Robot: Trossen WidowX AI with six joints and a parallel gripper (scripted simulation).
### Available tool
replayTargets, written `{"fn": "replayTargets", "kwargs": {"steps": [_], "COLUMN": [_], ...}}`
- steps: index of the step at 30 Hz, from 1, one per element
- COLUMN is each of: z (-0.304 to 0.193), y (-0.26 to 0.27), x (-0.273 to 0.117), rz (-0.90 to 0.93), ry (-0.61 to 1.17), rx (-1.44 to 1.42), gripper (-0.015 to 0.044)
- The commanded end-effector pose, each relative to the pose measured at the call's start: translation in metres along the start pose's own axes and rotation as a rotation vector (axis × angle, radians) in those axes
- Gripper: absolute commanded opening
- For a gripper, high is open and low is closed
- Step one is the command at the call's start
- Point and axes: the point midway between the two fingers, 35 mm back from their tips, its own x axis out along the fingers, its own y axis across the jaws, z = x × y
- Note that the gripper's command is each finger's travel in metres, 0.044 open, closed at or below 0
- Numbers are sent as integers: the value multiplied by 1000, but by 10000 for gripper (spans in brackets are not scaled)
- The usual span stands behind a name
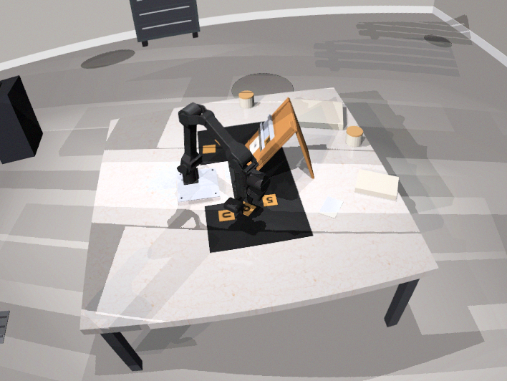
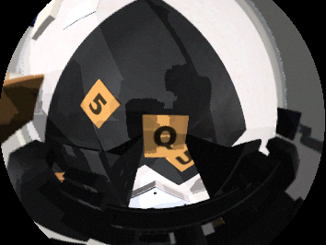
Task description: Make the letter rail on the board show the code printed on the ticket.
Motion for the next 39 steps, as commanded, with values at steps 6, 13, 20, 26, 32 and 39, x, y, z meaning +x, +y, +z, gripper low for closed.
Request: {"fn": "replayTargets", "kwargs": {"steps": [6, 13, 20, 26, 32, 39], "z": [0, 8, 20, 30, 42, 55], "y": [1, 10, 19, 23, 30, 37], "x": [-1, -2, -8, -17, -29, -44], "rz": [-1, -11, -29, -45, -59, -67], "ry": [-2, -29, -83, -142, -212, -296], "rx": [-1, -9, 2, 25, 53, 88], "gripper": [0, 0, 0, 0, 0, 0]}}
